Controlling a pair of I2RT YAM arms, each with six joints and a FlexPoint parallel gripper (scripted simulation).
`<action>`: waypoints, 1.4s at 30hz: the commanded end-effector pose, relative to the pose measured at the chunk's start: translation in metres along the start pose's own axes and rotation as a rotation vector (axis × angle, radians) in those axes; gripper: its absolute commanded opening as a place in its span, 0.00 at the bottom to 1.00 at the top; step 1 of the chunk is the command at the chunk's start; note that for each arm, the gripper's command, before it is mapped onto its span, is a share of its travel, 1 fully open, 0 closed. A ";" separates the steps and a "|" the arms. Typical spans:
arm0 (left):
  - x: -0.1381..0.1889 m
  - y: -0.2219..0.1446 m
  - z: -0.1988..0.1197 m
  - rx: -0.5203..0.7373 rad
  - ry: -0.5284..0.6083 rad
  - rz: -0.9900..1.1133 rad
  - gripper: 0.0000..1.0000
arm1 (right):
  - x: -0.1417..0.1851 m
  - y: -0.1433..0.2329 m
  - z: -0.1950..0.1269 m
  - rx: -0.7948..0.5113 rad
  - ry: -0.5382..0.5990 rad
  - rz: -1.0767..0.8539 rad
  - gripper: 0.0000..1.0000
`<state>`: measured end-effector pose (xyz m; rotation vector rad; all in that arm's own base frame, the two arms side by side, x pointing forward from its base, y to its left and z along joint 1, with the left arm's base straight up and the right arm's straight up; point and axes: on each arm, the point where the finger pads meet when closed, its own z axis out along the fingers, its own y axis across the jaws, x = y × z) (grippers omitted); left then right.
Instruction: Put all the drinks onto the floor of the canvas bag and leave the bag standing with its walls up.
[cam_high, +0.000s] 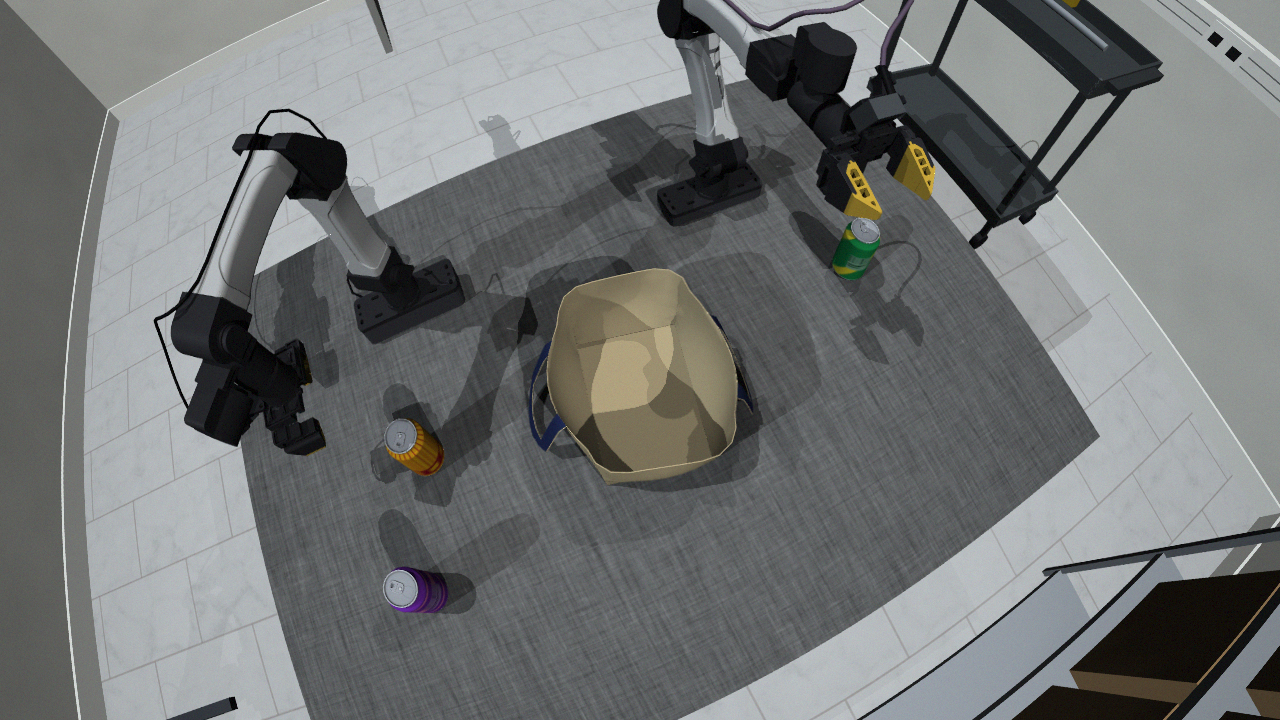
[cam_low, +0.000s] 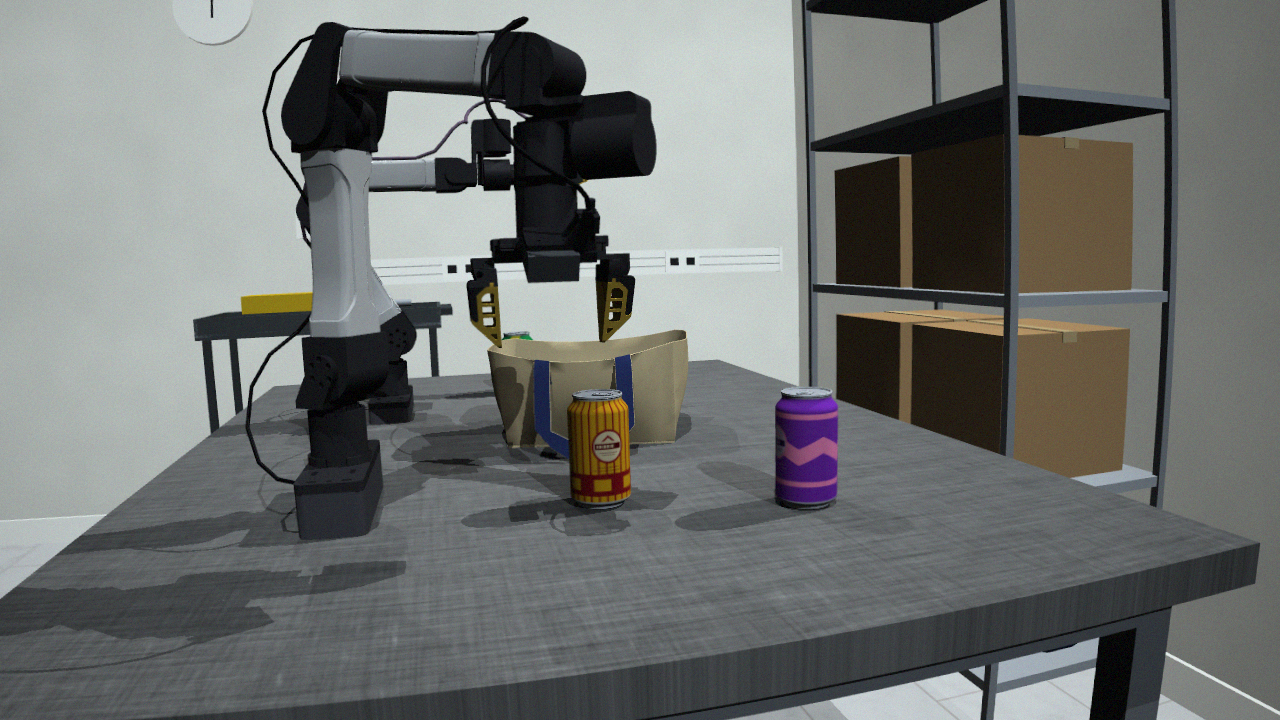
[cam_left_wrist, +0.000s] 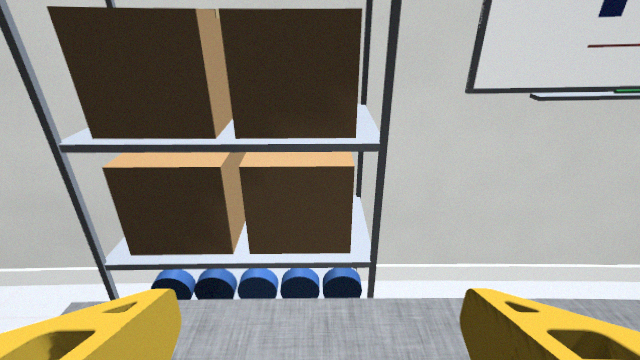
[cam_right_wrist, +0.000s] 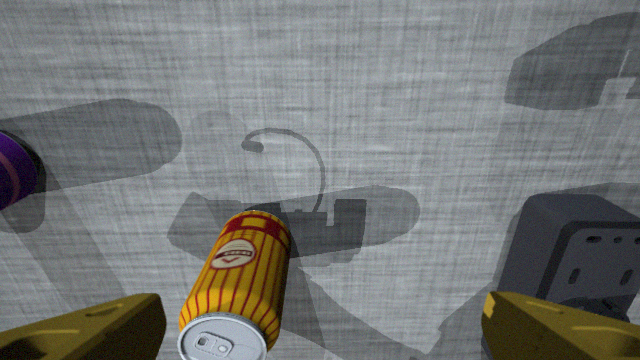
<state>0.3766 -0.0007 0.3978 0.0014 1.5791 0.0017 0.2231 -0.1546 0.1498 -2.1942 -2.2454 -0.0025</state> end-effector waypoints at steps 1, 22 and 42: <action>0.032 0.010 0.006 -0.007 0.103 0.046 0.84 | -0.007 0.006 -0.016 -0.056 -0.053 0.004 1.00; 0.196 0.122 -0.045 -0.035 0.686 0.169 0.84 | -0.007 0.006 -0.016 -0.057 -0.054 0.004 1.00; 0.267 0.164 -0.123 -0.017 0.925 0.003 0.84 | -0.007 0.006 -0.016 -0.057 -0.054 0.004 1.00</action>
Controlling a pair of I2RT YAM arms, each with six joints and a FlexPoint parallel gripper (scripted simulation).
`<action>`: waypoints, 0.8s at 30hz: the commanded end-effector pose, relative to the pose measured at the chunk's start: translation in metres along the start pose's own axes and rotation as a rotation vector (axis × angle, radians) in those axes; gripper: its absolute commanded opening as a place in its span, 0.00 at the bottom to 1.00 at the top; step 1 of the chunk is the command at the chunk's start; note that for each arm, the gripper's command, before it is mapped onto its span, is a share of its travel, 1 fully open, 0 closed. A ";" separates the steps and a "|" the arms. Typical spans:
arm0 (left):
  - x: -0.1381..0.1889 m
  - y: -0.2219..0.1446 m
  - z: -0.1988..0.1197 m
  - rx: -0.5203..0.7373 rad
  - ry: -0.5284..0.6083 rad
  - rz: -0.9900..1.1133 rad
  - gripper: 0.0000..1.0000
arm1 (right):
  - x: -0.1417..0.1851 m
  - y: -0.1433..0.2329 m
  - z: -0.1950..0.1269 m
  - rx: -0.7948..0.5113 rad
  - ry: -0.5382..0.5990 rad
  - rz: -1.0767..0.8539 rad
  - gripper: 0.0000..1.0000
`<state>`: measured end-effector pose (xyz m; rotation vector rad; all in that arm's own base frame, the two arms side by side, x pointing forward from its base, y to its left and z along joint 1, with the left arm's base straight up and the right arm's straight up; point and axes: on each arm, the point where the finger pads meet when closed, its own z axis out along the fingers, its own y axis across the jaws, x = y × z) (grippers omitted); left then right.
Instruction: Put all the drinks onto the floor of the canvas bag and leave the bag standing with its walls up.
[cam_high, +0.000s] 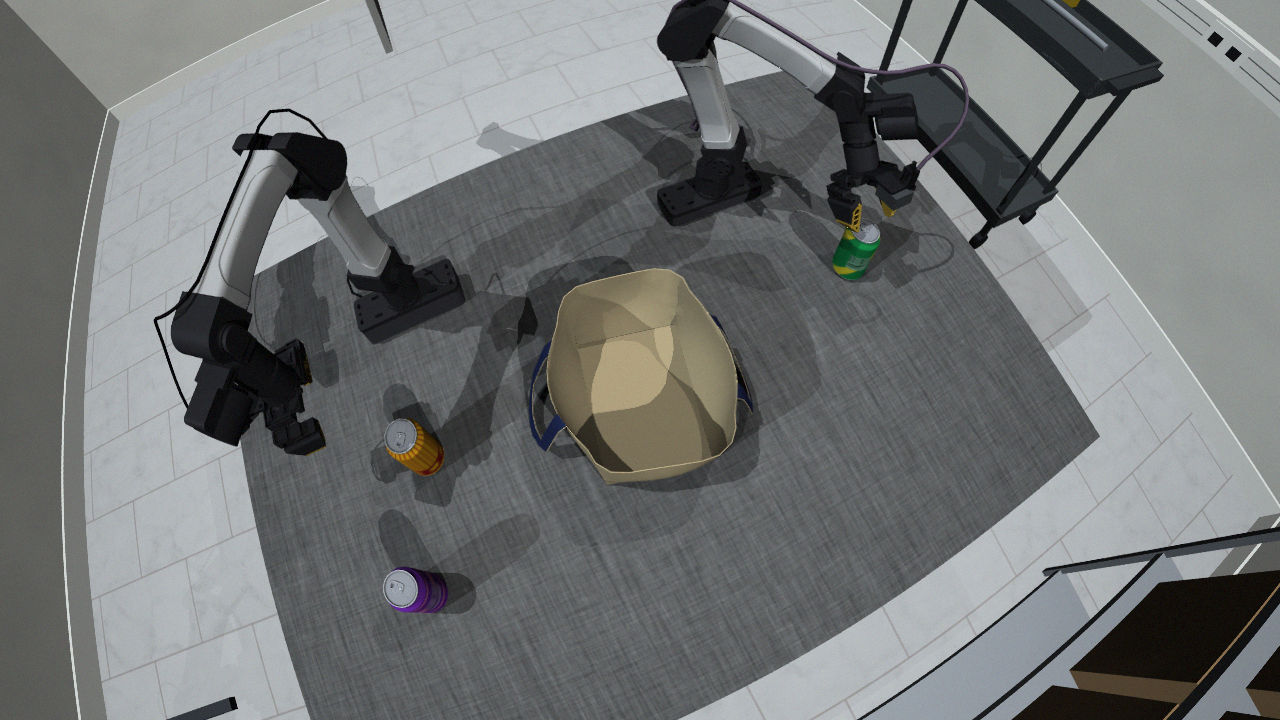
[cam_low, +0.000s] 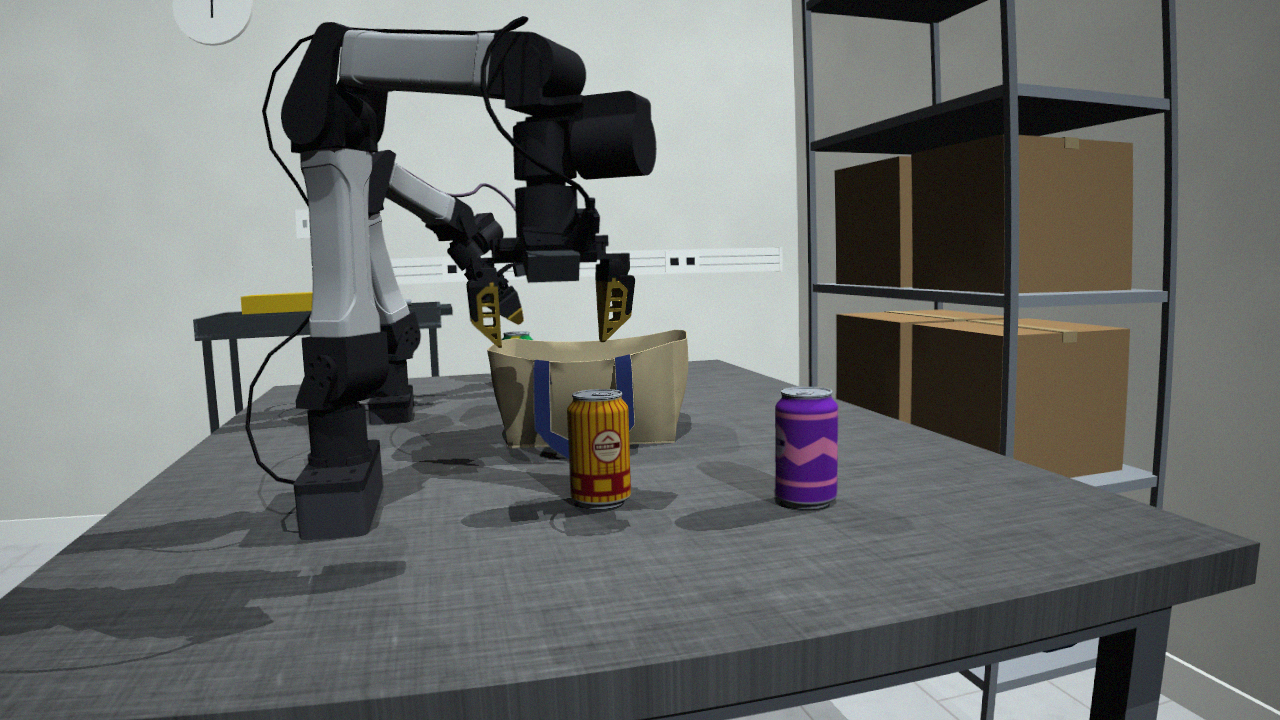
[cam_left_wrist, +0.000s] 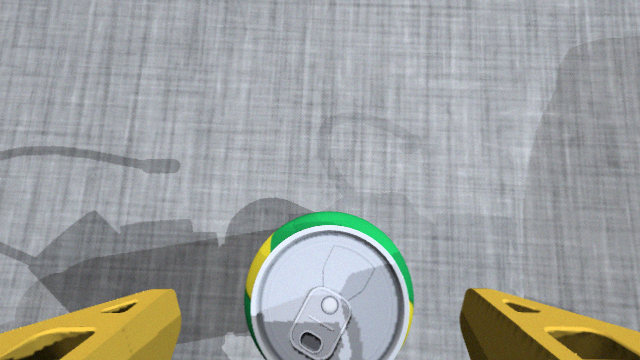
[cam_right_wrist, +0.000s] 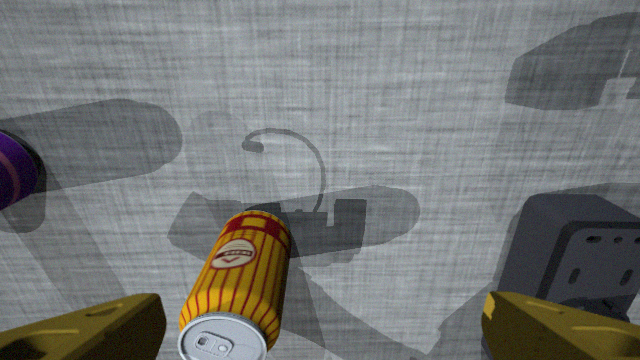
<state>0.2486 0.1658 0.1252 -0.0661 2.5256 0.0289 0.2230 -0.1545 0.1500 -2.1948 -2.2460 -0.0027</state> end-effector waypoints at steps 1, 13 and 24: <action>-0.006 -0.002 -0.005 0.019 -0.022 0.037 0.84 | -0.007 0.006 -0.016 -0.056 -0.054 0.004 1.00; -0.002 0.005 0.006 -0.029 -0.036 0.015 0.84 | -0.007 0.006 -0.016 -0.056 -0.054 0.004 1.00; 0.007 0.002 0.025 -0.010 -0.024 0.016 0.84 | -0.007 0.006 -0.016 -0.056 -0.054 0.004 1.00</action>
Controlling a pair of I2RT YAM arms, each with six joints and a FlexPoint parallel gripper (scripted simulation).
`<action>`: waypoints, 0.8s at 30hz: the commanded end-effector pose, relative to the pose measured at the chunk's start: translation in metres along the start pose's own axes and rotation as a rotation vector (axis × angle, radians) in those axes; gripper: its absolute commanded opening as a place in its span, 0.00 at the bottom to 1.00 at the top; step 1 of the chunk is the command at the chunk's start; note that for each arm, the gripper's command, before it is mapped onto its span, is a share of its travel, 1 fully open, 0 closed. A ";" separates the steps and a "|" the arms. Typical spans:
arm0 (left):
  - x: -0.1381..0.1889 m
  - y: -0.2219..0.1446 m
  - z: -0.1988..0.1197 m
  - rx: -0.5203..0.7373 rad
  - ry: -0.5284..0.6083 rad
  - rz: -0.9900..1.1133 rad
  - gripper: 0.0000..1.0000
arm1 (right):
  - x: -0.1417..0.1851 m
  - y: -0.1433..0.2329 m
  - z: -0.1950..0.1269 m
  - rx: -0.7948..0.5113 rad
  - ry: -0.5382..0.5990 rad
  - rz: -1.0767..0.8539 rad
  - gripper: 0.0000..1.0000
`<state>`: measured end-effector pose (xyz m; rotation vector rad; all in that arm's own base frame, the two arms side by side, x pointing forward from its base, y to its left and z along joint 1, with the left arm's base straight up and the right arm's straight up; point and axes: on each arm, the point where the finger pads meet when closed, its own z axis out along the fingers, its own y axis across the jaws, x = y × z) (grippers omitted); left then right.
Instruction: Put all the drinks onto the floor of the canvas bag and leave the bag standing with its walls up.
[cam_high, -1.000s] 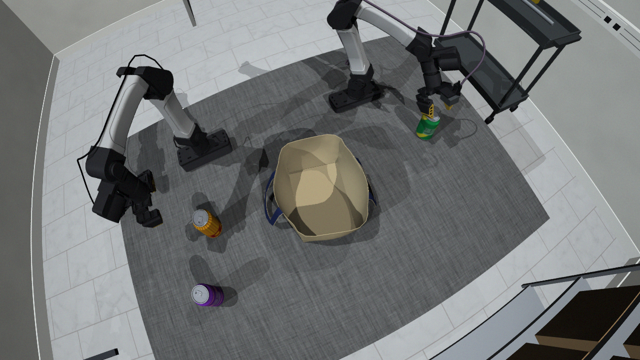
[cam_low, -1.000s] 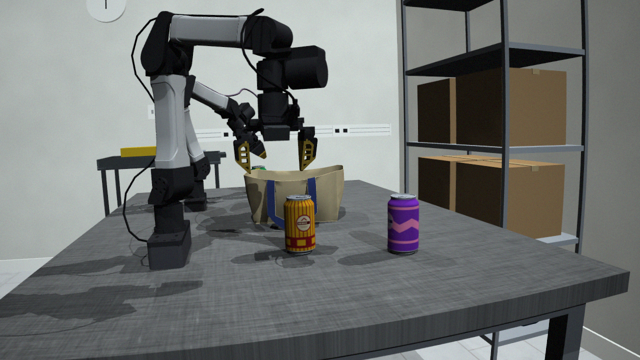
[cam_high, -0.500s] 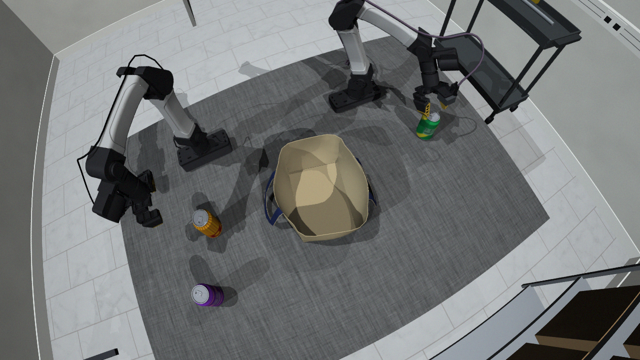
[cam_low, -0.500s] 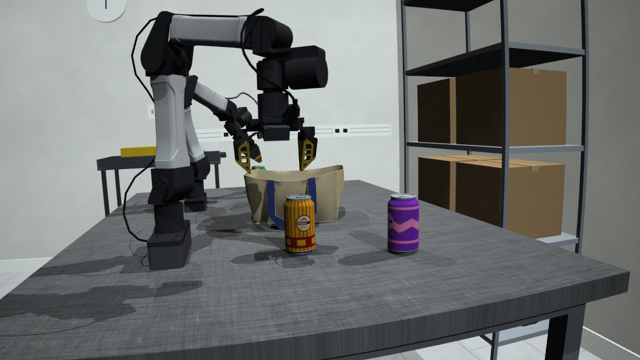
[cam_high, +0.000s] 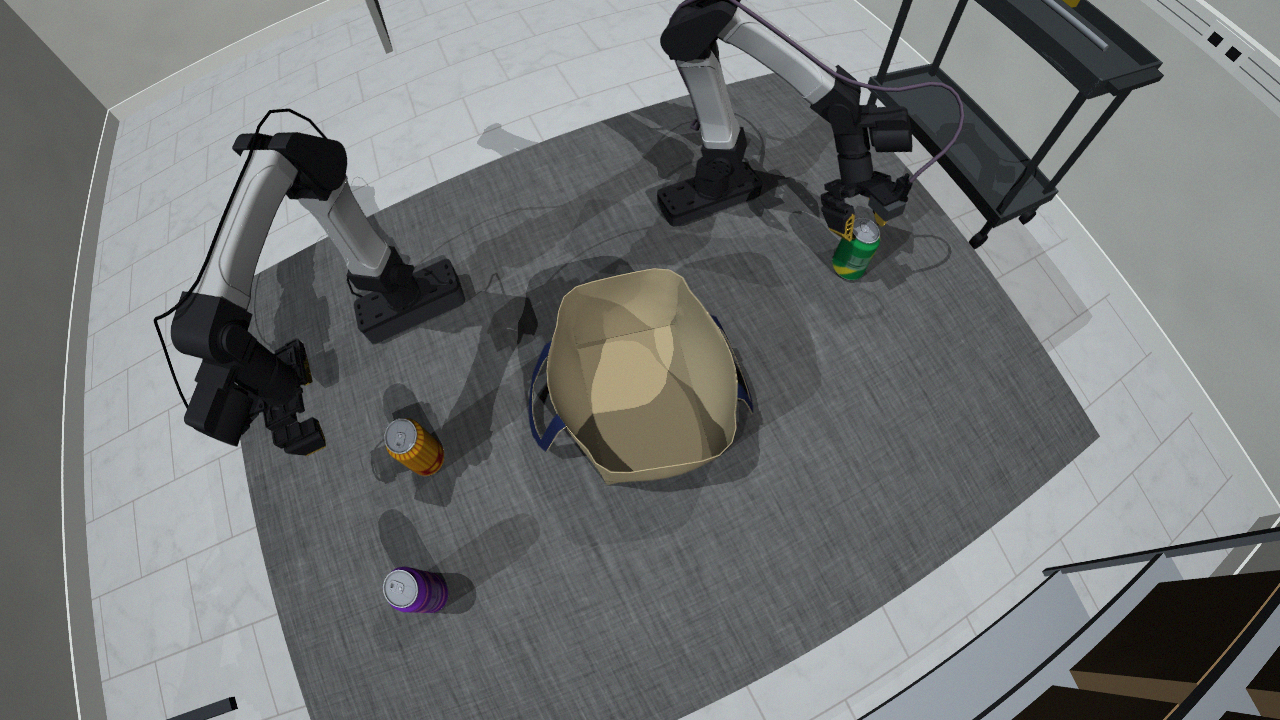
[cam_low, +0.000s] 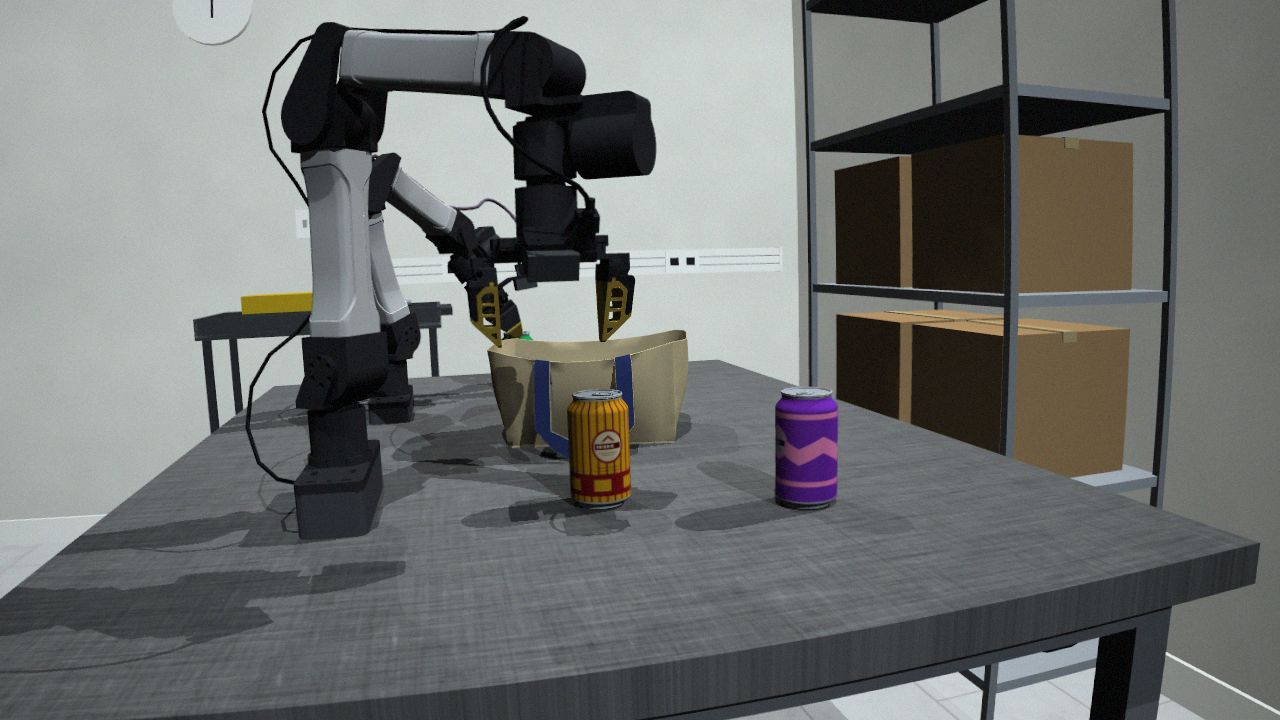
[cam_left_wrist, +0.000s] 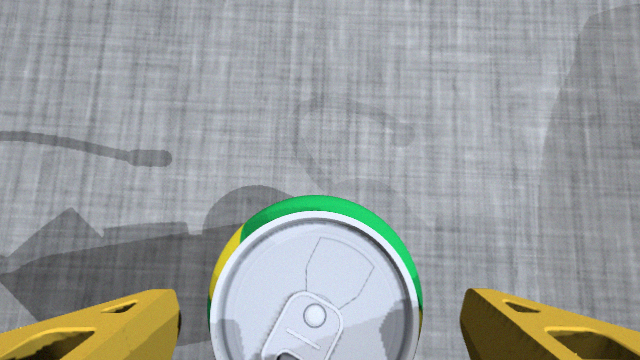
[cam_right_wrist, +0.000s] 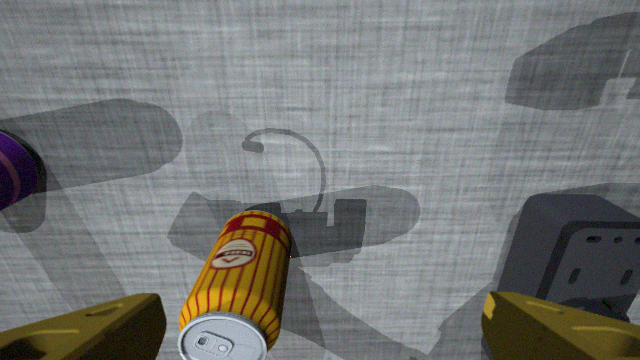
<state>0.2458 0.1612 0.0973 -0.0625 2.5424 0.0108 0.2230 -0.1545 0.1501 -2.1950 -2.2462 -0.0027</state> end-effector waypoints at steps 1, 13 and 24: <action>-0.008 0.005 0.006 -0.020 -0.037 0.015 0.84 | -0.007 0.006 -0.016 -0.056 -0.054 0.004 1.00; 0.003 0.004 0.021 -0.012 -0.036 0.008 0.84 | -0.007 0.006 -0.016 -0.056 -0.054 0.004 1.00; 0.009 0.004 0.033 -0.016 -0.051 0.013 0.84 | -0.007 0.006 -0.016 -0.056 -0.054 0.004 1.00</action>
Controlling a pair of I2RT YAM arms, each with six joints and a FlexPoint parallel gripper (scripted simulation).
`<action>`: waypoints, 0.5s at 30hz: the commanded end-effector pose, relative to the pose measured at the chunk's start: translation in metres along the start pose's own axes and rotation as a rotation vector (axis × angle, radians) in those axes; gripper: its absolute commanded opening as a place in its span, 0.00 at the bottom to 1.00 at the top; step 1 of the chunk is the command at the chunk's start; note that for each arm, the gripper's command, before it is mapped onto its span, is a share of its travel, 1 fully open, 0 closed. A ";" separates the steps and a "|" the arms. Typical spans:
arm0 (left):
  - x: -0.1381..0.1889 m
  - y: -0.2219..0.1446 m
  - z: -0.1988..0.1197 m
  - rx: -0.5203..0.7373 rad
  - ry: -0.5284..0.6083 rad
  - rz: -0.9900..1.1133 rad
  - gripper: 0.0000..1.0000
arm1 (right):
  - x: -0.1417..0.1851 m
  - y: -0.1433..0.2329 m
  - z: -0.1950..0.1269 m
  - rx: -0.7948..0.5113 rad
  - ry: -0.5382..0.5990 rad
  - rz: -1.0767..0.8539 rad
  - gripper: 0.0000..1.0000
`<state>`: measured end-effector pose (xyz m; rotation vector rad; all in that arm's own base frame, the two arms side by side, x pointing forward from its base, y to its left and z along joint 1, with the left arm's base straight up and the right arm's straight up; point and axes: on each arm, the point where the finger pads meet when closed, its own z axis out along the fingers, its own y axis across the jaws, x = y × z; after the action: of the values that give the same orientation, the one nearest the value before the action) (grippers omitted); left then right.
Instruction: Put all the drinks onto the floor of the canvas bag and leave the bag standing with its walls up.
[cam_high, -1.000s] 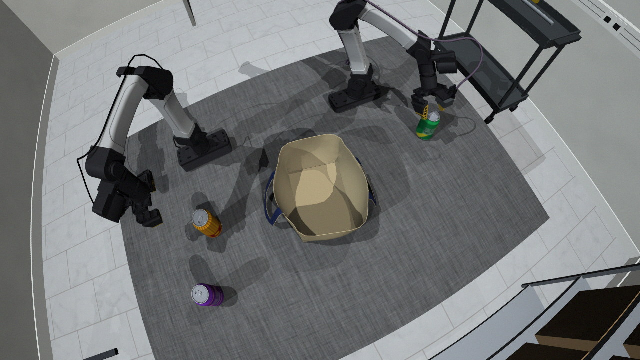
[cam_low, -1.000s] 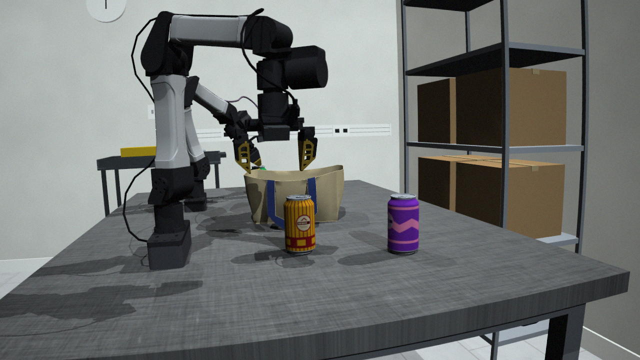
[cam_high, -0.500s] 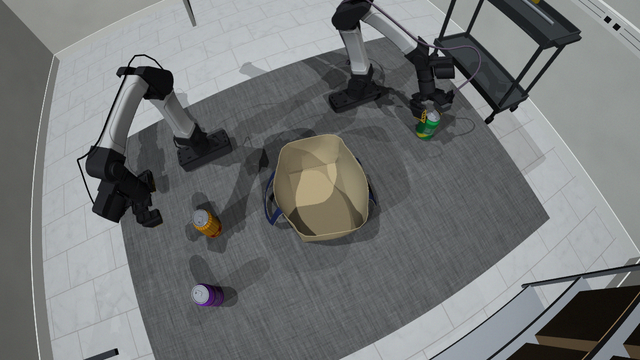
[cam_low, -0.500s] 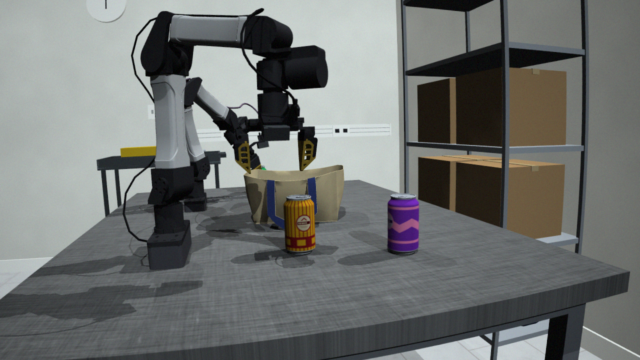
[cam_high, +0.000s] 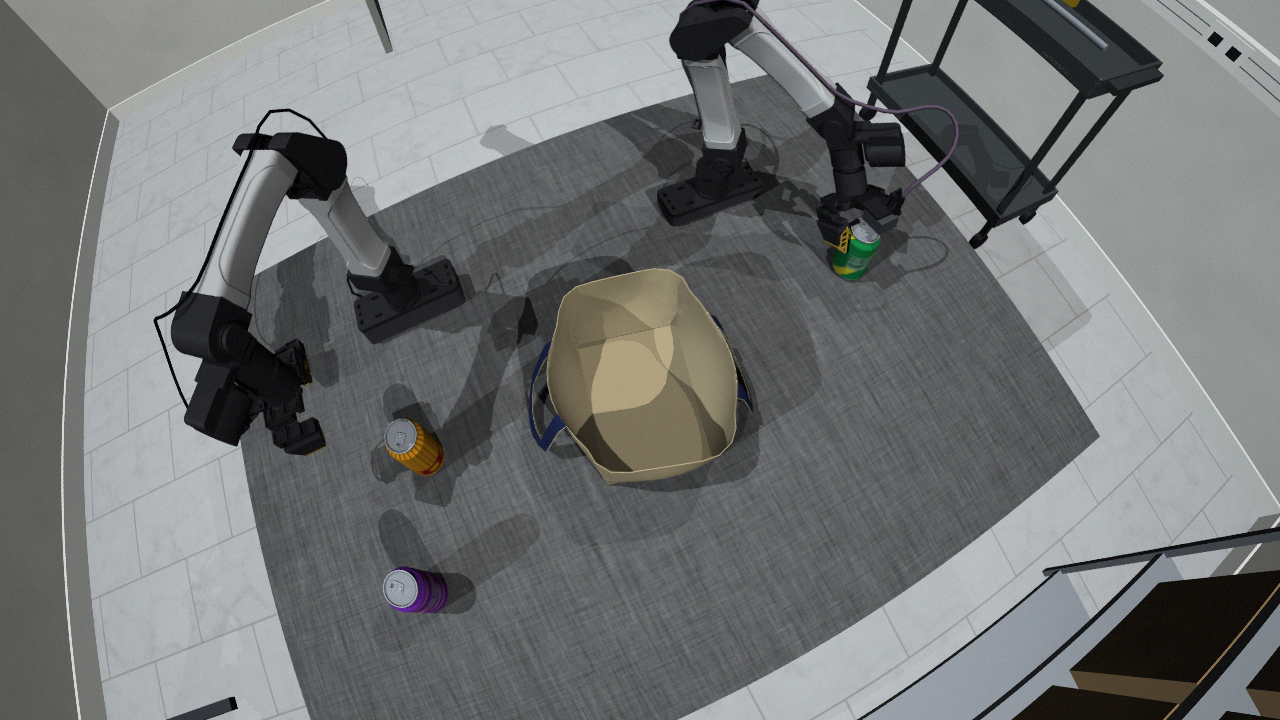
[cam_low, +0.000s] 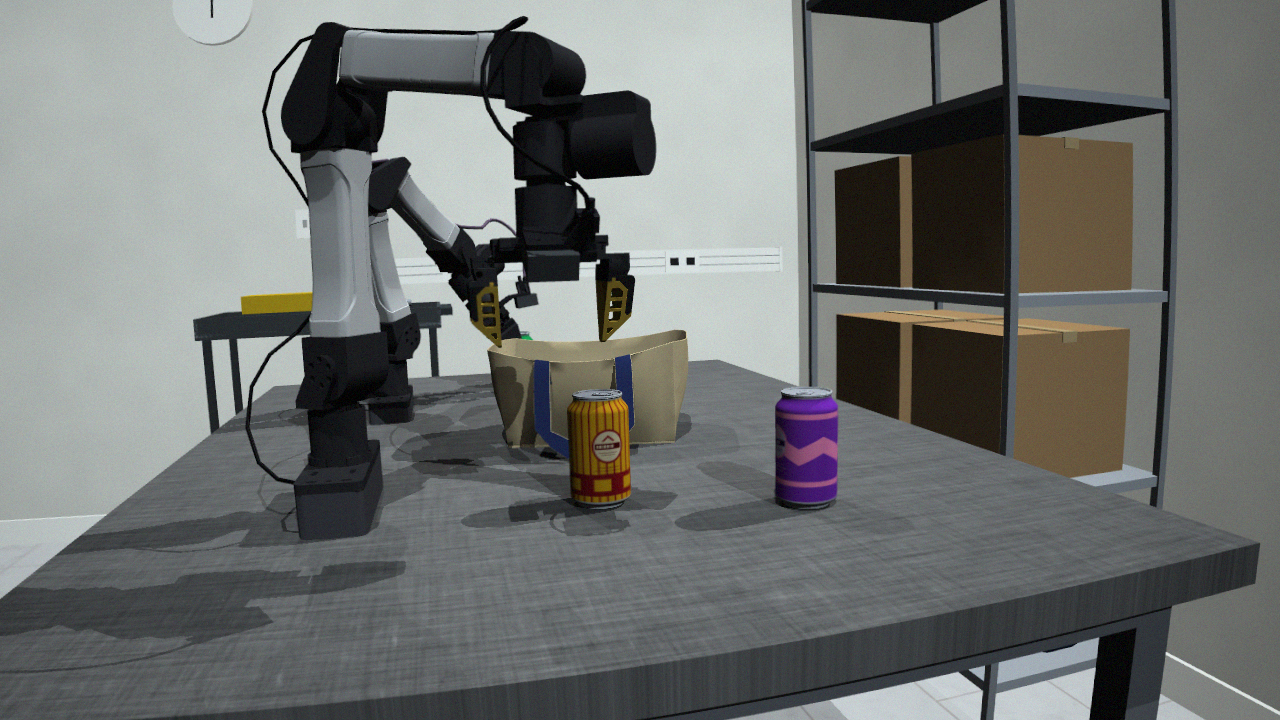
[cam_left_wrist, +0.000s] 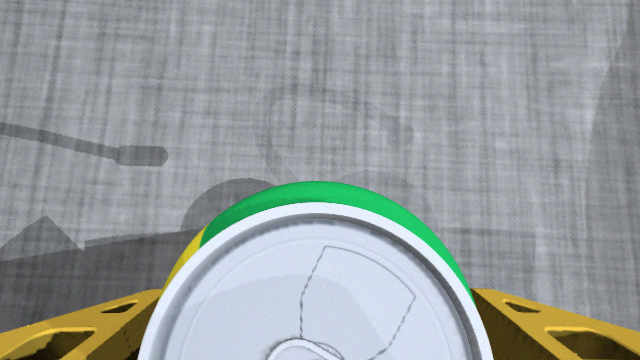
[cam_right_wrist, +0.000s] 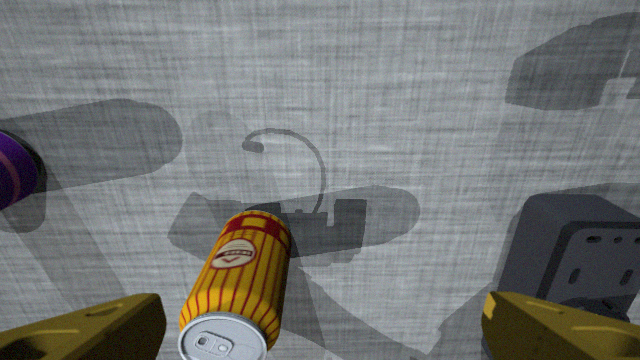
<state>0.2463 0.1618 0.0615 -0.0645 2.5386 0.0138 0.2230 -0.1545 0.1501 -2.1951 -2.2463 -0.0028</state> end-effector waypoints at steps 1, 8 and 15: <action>-0.009 0.004 0.005 -0.012 -0.047 0.013 0.84 | -0.007 0.006 -0.016 -0.056 -0.054 0.004 1.00; -0.002 0.004 0.012 -0.010 -0.041 0.007 0.84 | -0.007 0.006 -0.016 -0.056 -0.054 0.004 1.00; -0.020 0.010 0.000 -0.036 -0.075 0.027 0.74 | -0.007 0.006 -0.016 -0.056 -0.054 0.004 1.00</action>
<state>0.2470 0.1622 0.0518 -0.0643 2.5335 0.0173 0.2230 -0.1545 0.1502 -2.1952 -2.2465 -0.0028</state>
